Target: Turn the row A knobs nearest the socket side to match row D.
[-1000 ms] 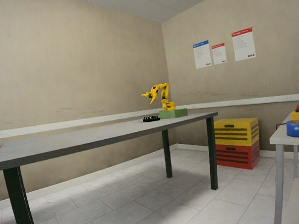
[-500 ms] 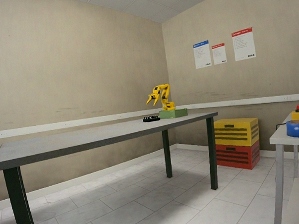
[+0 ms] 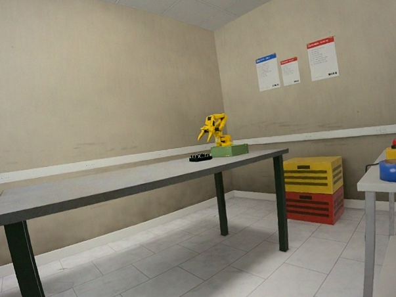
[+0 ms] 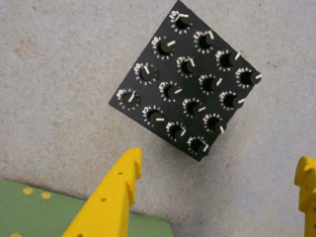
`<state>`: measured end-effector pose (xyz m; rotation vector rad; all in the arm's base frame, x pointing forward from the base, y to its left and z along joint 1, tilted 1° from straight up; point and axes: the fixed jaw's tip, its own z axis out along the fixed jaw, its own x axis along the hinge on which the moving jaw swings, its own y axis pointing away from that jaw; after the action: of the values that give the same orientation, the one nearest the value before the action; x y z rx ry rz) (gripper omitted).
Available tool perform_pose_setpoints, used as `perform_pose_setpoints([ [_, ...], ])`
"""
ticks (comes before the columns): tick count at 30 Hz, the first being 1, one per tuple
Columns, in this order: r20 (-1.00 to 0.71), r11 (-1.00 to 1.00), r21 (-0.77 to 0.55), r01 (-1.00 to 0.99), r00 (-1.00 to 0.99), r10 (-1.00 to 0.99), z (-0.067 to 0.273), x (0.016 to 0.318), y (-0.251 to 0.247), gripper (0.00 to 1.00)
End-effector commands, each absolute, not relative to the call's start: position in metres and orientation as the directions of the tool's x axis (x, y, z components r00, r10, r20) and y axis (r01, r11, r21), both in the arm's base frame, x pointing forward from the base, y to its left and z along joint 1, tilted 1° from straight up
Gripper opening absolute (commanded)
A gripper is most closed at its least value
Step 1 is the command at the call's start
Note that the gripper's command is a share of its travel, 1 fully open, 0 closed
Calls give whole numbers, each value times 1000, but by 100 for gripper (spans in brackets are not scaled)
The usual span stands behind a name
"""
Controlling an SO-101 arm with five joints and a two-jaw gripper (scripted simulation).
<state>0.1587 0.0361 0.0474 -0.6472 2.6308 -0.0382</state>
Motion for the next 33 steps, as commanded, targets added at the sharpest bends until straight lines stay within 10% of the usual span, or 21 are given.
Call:
perform_pose_setpoints([
  [1, -397, 891, -124, -437, -801, -448, 47, 156, 36, 40],
  [33, -416, 999, -17, -47, -908, -50, 48, 162, 9, 40],
])
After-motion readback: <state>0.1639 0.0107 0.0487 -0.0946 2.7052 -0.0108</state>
